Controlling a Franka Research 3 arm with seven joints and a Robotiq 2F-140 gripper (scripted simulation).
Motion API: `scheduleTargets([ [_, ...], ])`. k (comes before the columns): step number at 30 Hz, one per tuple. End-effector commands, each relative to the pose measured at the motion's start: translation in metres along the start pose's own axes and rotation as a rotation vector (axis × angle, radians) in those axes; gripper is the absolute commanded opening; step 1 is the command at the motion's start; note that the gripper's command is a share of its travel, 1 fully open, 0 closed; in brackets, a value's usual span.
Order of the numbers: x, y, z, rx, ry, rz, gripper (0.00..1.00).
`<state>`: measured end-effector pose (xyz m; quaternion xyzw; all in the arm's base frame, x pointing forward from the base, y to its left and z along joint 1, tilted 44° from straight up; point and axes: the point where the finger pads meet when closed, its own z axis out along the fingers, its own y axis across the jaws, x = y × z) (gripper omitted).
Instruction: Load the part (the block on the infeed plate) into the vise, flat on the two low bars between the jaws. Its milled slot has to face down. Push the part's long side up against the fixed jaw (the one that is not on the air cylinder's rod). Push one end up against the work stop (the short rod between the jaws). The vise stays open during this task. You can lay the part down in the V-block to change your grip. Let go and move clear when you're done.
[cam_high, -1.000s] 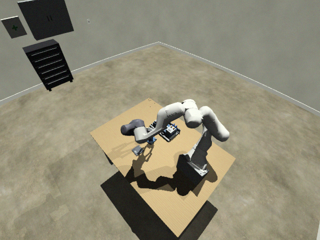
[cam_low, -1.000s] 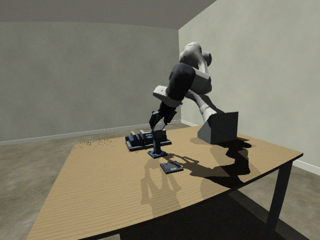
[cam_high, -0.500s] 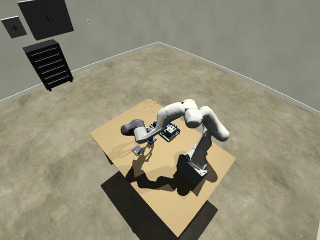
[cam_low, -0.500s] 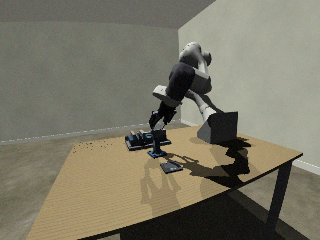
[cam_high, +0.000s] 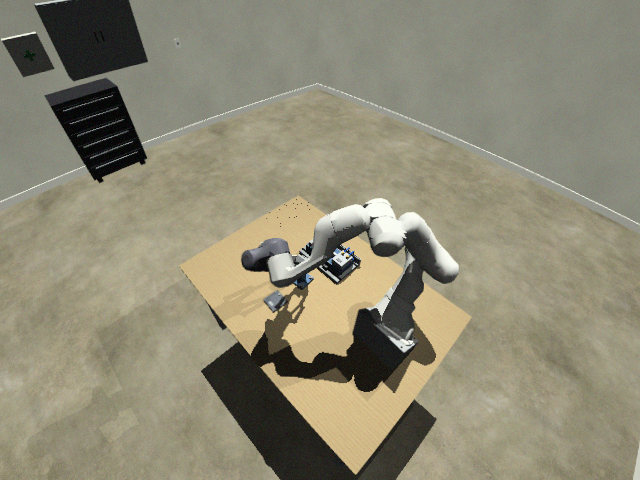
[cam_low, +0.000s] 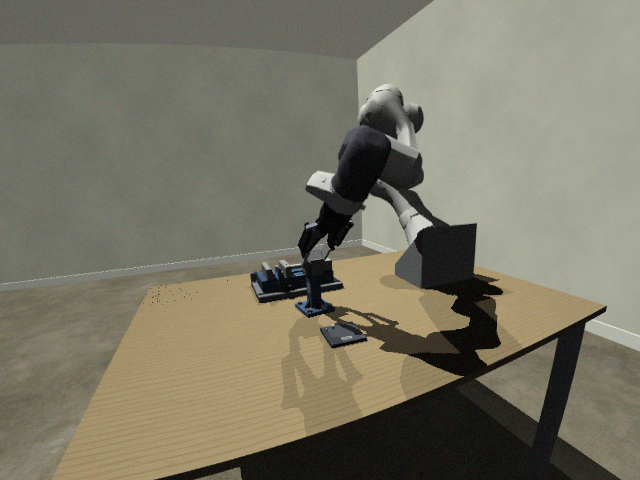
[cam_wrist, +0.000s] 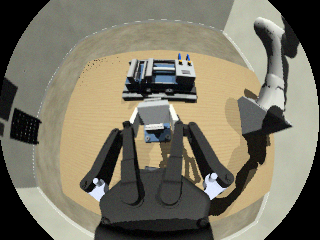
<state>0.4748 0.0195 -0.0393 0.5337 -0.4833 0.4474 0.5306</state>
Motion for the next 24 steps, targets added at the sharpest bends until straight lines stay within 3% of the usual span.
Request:
scheduleTargets([
  [1,0.0016,-0.0003,-0.0006,0.002,0.005,0.003,0.00],
  [24,0.0053,0.0001,-0.0044,0.002,0.005,0.003,0.00],
])
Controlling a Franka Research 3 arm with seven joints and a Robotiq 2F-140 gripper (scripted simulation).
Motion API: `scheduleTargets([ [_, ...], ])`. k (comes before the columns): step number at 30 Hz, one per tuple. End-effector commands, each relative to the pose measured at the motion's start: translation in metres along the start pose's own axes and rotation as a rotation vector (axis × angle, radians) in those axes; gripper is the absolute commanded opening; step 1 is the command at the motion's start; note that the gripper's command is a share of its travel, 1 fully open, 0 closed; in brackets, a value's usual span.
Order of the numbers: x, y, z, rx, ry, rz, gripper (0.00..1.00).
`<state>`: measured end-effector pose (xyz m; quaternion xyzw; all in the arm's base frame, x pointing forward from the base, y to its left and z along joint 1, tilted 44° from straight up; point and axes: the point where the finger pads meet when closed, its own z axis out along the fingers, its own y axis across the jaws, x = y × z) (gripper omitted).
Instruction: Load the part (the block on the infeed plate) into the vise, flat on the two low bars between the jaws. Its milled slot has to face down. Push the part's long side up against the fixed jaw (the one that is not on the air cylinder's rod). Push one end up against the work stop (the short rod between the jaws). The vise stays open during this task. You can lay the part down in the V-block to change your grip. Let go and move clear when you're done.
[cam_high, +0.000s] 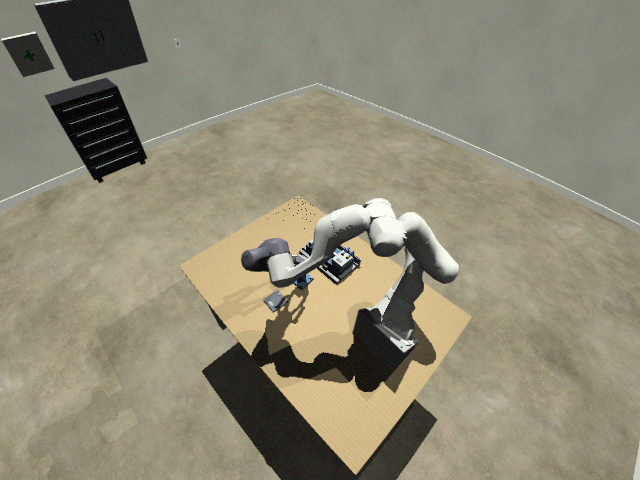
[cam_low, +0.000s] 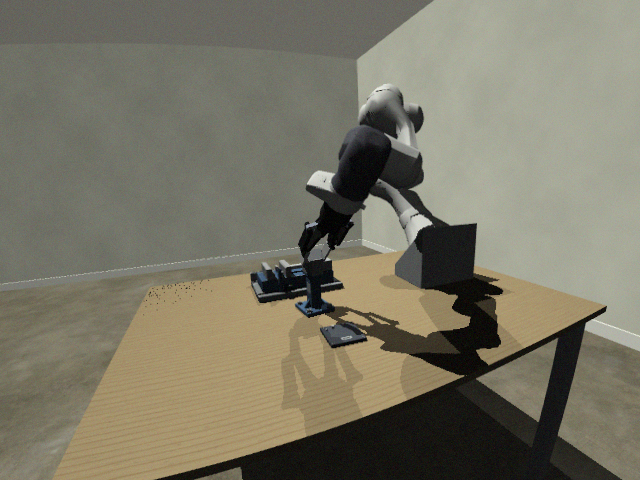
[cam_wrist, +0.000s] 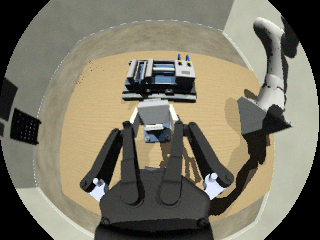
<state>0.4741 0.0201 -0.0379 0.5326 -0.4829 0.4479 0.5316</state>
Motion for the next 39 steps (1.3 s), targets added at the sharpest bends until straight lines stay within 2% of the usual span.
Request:
scheduleTargets([
  [1,0.004,-0.001,-0.004,0.003,0.002,0.003,0.00],
  [39,0.018,-0.001,-0.018,0.003,0.002,0.003,0.00],
])
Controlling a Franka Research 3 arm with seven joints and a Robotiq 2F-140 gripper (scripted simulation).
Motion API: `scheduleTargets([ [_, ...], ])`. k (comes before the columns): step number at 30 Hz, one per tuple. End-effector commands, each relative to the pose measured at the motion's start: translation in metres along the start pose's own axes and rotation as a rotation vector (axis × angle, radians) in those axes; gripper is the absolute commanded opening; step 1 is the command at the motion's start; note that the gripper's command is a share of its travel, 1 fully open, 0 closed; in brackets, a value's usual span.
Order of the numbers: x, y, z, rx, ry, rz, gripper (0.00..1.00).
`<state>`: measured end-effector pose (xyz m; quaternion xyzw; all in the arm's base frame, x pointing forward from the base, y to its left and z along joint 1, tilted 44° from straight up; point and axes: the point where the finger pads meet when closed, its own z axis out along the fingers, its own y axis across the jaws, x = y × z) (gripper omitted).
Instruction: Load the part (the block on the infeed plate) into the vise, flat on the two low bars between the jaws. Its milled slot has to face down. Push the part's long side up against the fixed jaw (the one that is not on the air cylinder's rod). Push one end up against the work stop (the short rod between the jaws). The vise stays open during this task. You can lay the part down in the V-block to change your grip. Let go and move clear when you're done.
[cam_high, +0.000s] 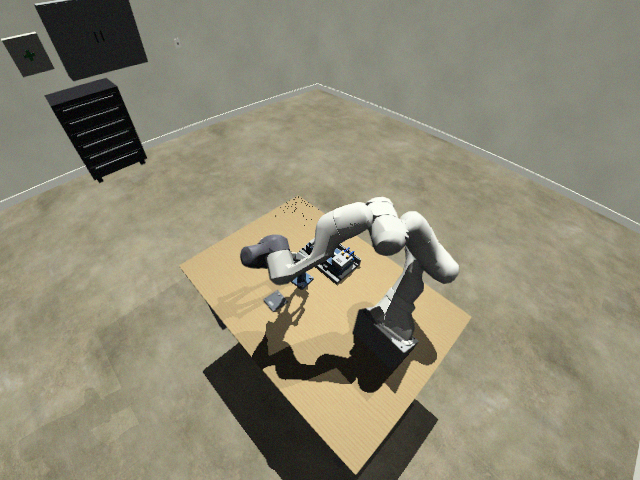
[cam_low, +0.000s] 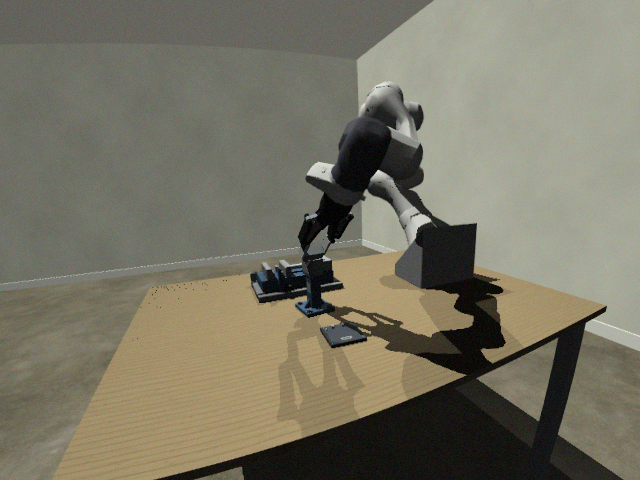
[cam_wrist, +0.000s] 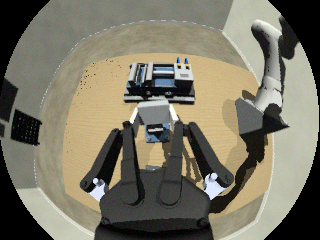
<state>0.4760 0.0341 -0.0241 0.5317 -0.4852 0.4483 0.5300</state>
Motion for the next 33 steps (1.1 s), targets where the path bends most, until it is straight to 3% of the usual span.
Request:
scheduleTargets([
  [1,0.0053,-0.0012,-0.0040,0.004,0.005,-0.003,0.00],
  [33,0.0080,-0.0012,-0.0067,0.004,0.005,-0.003,0.00],
])
